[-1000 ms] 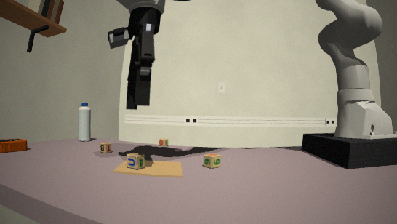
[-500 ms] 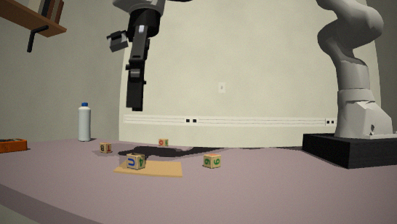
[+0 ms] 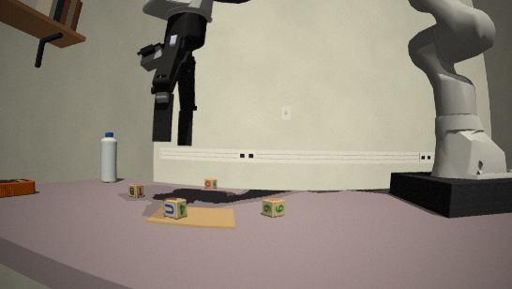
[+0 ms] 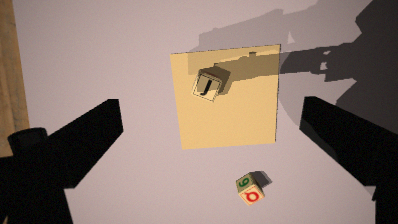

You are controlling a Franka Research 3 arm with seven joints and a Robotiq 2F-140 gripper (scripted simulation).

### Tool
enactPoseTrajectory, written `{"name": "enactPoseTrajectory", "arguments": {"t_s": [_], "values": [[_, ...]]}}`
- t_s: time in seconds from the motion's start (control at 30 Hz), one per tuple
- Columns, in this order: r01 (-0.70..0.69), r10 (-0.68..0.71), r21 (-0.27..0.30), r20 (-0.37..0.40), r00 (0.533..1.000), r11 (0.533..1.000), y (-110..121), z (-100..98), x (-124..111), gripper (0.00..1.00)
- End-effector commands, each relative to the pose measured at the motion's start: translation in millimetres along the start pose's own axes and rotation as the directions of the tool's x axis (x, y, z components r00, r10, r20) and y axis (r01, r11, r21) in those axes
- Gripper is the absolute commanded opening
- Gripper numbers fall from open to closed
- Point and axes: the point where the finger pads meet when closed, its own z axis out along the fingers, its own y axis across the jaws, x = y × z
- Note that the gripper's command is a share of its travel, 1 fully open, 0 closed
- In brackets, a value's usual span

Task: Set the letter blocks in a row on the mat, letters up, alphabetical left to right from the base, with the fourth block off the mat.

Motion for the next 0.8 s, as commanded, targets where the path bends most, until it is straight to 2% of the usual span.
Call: {"name": "enactPoseTrajectory", "arguments": {"t_s": [0.0, 0.4, 0.63, 0.67, 0.77], "values": [[-0.138, 0.138, -0.004, -0.003, 0.990, 0.990, -1.3, 1.6, 0.3, 1.00], [-0.276, 0.276, -0.004, -0.004, 0.961, 0.961, -1.0, 4.2, 0.4, 1.00], [-0.376, 0.376, -0.004, -0.006, 0.927, 0.927, -0.6, 6.1, 0.6, 1.00], [-0.376, 0.376, -0.004, -0.006, 0.927, 0.927, -0.6, 6.1, 0.6, 0.46], [-0.376, 0.376, -0.004, -0.006, 0.927, 0.927, -0.6, 6.1, 0.6, 0.46]]}}
